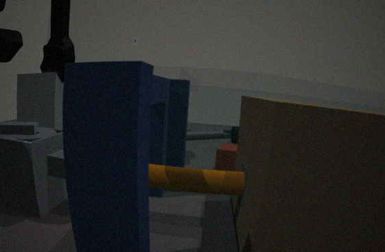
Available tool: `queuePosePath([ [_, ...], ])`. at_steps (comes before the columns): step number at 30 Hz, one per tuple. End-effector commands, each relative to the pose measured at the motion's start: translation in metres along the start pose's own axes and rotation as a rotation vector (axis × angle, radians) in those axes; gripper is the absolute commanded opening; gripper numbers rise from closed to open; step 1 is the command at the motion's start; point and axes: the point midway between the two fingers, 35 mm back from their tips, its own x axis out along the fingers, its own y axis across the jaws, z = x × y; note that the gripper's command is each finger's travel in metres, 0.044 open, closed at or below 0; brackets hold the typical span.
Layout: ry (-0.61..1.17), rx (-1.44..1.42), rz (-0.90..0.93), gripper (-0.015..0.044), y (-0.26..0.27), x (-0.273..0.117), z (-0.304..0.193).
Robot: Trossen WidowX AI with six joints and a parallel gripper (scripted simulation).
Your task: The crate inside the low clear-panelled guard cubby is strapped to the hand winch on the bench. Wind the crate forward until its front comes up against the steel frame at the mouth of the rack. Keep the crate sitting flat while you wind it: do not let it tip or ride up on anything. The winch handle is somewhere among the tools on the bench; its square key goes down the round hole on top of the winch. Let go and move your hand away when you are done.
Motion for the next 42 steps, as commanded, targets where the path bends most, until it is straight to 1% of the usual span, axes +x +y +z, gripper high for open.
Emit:
queuePosePath([
  [1, -0.016, -0.029, -0.015, 0.0000, -0.010, 0.007, 0.013],
  [42, -0.020, -0.032, -0.015, 0.0000, -0.023, 0.023, 0.053],
])
